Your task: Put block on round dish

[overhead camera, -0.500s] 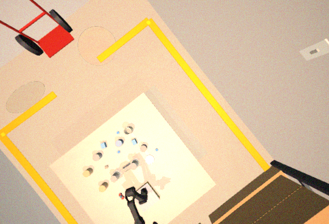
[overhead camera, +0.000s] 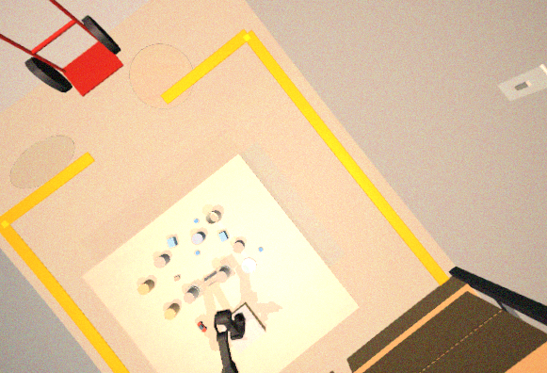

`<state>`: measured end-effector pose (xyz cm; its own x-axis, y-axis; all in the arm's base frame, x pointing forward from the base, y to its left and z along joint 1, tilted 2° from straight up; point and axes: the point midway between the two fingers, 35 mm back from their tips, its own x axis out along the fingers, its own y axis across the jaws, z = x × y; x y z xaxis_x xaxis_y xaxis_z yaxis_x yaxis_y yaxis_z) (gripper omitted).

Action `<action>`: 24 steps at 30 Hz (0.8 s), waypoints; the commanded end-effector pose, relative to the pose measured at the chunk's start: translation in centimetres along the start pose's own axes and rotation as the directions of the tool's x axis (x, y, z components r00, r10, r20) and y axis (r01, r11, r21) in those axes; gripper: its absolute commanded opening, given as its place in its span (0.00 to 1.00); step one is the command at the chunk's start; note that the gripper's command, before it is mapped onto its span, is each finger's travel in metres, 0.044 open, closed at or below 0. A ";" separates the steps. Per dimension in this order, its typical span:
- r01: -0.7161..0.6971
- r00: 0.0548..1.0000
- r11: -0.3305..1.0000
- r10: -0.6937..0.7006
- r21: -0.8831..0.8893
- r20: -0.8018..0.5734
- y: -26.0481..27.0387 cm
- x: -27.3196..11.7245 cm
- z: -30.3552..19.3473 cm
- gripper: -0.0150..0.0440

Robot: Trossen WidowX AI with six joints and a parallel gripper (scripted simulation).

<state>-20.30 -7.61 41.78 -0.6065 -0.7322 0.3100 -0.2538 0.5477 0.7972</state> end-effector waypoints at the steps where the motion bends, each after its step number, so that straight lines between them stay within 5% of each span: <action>1: -0.070 0.992 0.994 0.078 -0.087 0.097 1.7 -1.0 1.4 1.00; 12: -0.161 0.903 0.942 0.261 -0.295 0.341 5.3 -4.7 5.3 1.00; 24: -0.133 0.694 0.853 0.443 -0.504 0.567 8.5 -10.5 8.4 1.00</action>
<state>-22.97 6.11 40.91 -0.9495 -0.1419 0.2799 0.1974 0.4231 0.8843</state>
